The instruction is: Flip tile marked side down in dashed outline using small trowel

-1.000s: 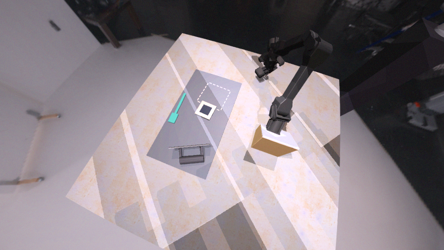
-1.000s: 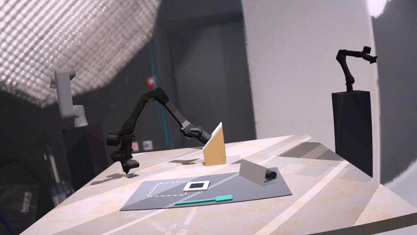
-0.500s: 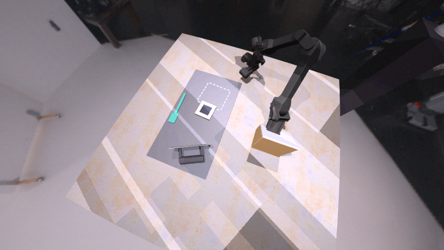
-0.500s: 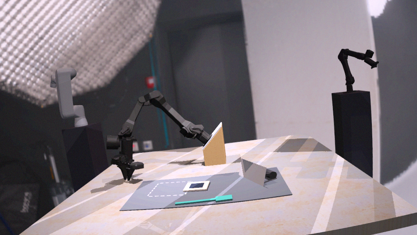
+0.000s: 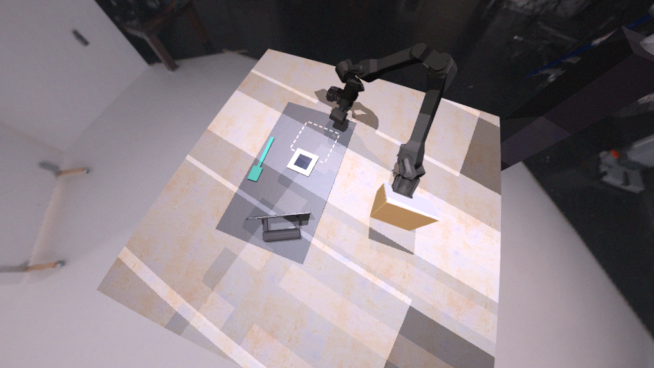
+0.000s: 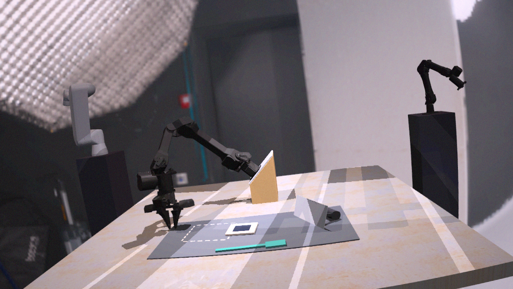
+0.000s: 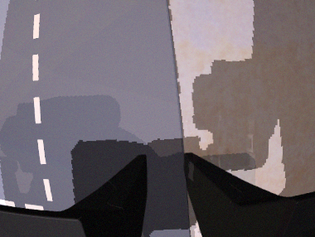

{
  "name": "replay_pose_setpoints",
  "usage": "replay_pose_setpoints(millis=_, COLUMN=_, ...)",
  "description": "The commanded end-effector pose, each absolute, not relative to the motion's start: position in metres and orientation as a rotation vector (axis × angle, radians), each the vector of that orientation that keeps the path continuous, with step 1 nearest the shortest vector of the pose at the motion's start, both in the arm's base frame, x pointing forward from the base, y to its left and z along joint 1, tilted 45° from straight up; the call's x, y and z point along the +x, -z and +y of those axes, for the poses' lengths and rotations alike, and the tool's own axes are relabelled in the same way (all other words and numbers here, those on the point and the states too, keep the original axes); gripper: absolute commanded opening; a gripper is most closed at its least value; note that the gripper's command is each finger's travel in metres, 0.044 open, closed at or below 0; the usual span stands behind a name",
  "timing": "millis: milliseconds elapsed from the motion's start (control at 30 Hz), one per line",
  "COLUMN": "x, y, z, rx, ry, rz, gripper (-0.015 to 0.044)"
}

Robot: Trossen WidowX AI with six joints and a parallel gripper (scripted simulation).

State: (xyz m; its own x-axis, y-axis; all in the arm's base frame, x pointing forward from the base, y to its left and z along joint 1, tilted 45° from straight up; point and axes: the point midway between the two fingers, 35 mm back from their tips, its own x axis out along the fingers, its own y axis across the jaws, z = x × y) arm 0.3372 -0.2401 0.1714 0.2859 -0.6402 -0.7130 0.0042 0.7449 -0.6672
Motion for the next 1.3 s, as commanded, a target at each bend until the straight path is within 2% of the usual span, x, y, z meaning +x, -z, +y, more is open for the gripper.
replay_pose_setpoints(millis=0, x=0.355, y=-0.152, z=-0.215, rx=-0.680, ry=0.364, rz=1.263, gripper=0.0100)
replay_pose_setpoints(millis=433, x=0.393, y=-0.096, z=-0.129, rx=-0.882, ry=0.033, rz=1.378, gripper=0.0100)
replay_pose_setpoints(millis=1267, x=0.386, y=-0.010, z=0.024, rx=-1.262, ry=-0.441, rz=1.517, gripper=0.0100)
